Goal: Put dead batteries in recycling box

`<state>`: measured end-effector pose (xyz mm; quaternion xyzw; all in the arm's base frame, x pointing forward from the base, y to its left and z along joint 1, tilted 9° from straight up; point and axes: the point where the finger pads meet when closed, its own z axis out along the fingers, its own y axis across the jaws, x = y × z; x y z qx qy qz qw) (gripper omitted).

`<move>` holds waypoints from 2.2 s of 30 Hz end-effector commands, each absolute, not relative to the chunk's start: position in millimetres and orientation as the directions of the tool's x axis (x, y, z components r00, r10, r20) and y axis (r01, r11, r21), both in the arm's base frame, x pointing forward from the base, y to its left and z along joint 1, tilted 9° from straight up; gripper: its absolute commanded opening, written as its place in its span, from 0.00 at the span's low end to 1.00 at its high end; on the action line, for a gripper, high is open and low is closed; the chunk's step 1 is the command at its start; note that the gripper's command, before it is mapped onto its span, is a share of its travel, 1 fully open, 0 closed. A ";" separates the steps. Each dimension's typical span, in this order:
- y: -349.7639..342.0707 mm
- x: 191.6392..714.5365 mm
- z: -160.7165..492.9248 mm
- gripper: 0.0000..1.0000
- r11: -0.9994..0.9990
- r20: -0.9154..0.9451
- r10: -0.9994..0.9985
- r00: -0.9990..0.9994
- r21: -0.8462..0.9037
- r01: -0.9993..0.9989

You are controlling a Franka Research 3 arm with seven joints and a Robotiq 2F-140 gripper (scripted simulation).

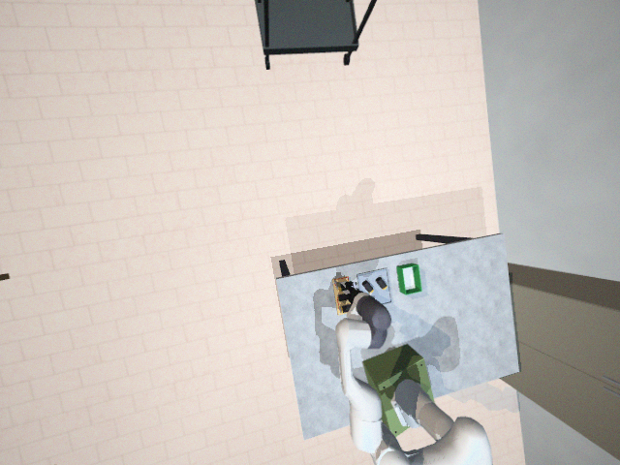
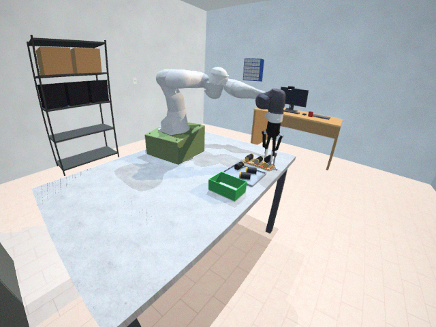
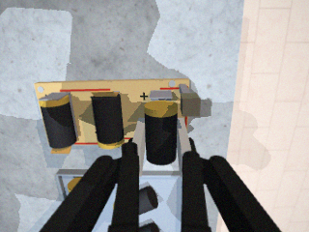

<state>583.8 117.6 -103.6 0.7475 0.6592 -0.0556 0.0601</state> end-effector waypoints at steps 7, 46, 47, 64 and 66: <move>116.1 584.3 -111.8 0.16 -0.119 -0.163 0.979 0.121 0.019 0.993; 112.4 584.3 -134.3 0.29 -0.119 -0.163 0.979 0.121 0.019 0.993; 112.4 584.3 -134.3 0.29 -0.119 -0.163 0.979 0.121 0.019 0.993; 112.7 584.3 -132.3 0.29 -0.119 -0.163 0.979 0.121 0.019 0.993; 113.4 584.3 -128.3 0.29 -0.119 -0.163 0.979 0.121 0.019 0.993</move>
